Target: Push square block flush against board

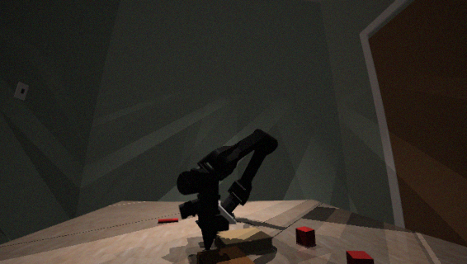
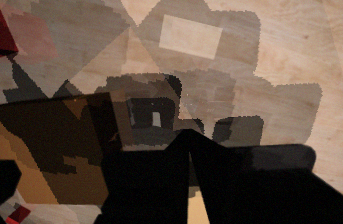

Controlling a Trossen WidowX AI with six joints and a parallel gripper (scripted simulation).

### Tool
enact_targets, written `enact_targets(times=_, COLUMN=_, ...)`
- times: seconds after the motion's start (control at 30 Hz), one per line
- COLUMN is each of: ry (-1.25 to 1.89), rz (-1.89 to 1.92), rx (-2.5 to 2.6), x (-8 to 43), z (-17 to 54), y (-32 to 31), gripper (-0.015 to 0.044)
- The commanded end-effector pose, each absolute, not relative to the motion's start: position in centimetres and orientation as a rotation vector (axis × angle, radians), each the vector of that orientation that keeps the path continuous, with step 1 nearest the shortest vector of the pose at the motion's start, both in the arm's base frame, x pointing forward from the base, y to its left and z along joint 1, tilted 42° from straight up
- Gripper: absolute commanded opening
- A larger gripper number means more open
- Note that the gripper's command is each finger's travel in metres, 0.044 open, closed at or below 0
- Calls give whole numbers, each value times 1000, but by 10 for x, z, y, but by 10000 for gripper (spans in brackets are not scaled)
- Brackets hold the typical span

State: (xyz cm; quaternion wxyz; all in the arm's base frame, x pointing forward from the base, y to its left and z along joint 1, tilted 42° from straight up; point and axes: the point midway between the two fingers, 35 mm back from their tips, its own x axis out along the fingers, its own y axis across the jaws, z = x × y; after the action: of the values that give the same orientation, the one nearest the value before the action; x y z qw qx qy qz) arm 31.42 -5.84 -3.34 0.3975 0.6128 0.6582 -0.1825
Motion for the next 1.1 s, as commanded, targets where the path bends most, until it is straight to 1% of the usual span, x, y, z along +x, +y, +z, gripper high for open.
enact_targets(times=0.0, ry=1664, rz=-461, rx=1544, x=317, z=-37, y=-65, gripper=0)
enact_targets(times=0.37, ry=1663, rz=-461, rx=1543, x=322, z=-47, y=-76, gripper=0)
enact_targets(times=0.4, ry=1665, rz=-463, rx=1551, x=320, z=-43, y=-74, gripper=0)
enact_targets(times=0.53, ry=1663, rz=-463, rx=1542, x=316, z=-6, y=-107, gripper=0)
enact_targets(times=0.73, ry=1647, rz=-461, rx=1550, x=317, z=-6, y=-108, gripper=0)
enact_targets(times=1.07, ry=1631, rz=-188, rx=1307, x=318, z=13, y=-91, gripper=0)
